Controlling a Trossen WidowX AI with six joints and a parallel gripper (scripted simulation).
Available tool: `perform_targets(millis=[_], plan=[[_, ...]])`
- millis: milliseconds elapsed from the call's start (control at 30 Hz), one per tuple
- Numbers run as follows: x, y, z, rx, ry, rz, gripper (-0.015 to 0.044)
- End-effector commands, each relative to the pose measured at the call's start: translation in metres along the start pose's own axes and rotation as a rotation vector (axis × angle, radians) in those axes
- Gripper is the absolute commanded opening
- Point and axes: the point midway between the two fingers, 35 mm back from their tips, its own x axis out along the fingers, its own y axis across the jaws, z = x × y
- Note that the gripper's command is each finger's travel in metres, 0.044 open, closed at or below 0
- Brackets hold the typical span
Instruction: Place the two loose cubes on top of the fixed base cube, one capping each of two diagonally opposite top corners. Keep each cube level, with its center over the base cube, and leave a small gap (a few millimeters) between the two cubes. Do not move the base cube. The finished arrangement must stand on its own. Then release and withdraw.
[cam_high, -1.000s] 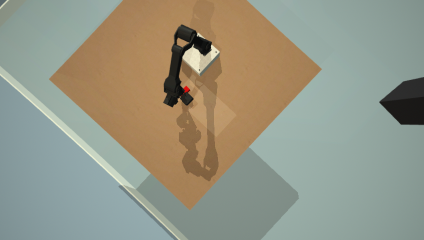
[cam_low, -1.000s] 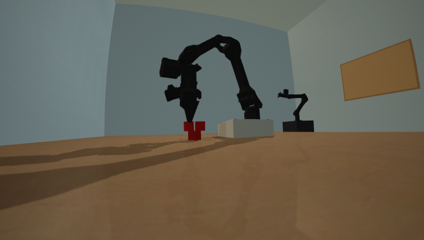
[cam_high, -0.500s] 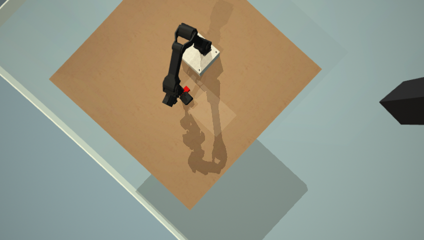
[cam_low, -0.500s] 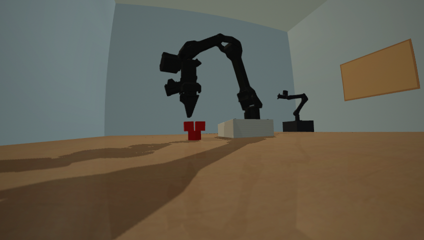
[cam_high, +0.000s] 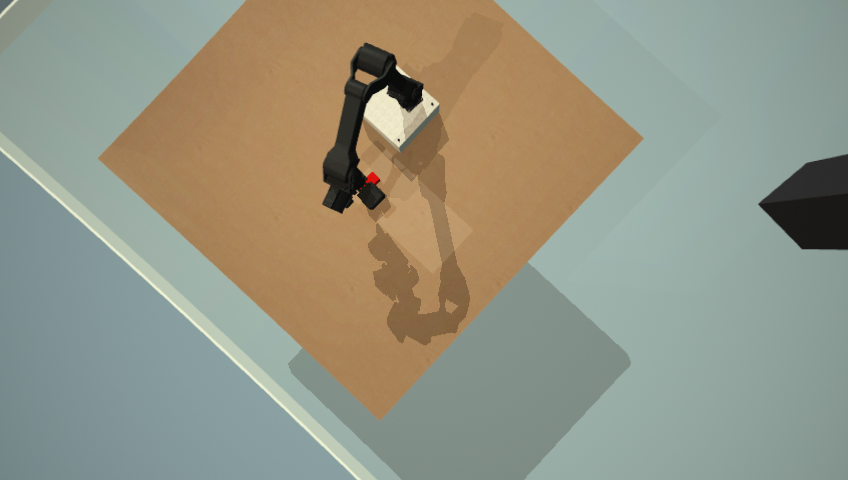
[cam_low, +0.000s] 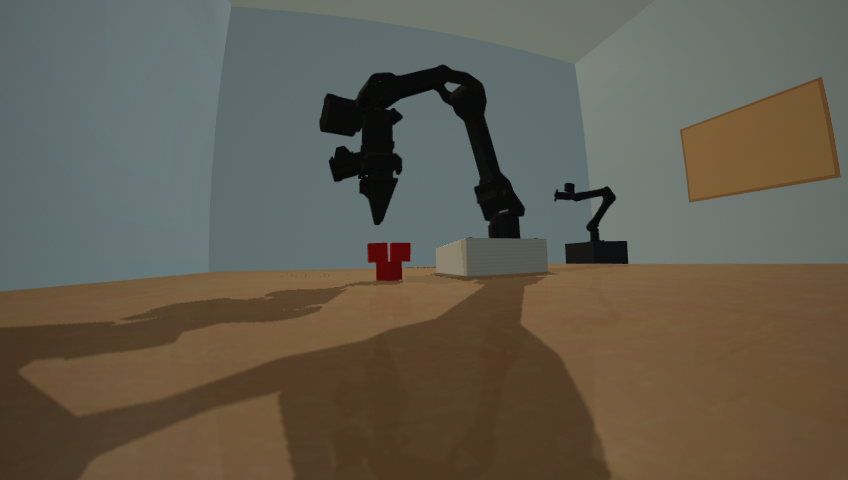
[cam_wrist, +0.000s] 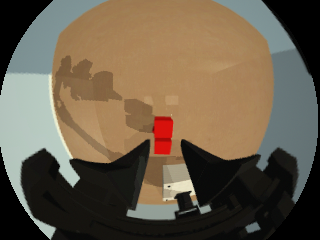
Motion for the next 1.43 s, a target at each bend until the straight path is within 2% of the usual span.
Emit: perform_targets(millis=[0, 333, 567, 600, 867, 1167, 1400], plan=[[-0.008, 0.001, 0.002, 0.004, -0.009, 0.004, 0.0205], [-0.015, 0.001, 0.002, 0.004, -0.008, 0.004, 0.0205], [-0.021, 0.000, 0.001, 0.000, -0.003, 0.001, 0.0389], [-0.022, 0.000, 0.001, 0.000, -0.003, 0.001, 0.0400], [-0.021, 0.002, -0.002, -0.002, 0.004, 0.000, 0.0400], [-0.025, 0.108, -0.067, -0.003, 0.010, 0.010, 0.0400], [-0.025, 0.115, -0.074, -0.003, 0.011, 0.010, 0.0400]])
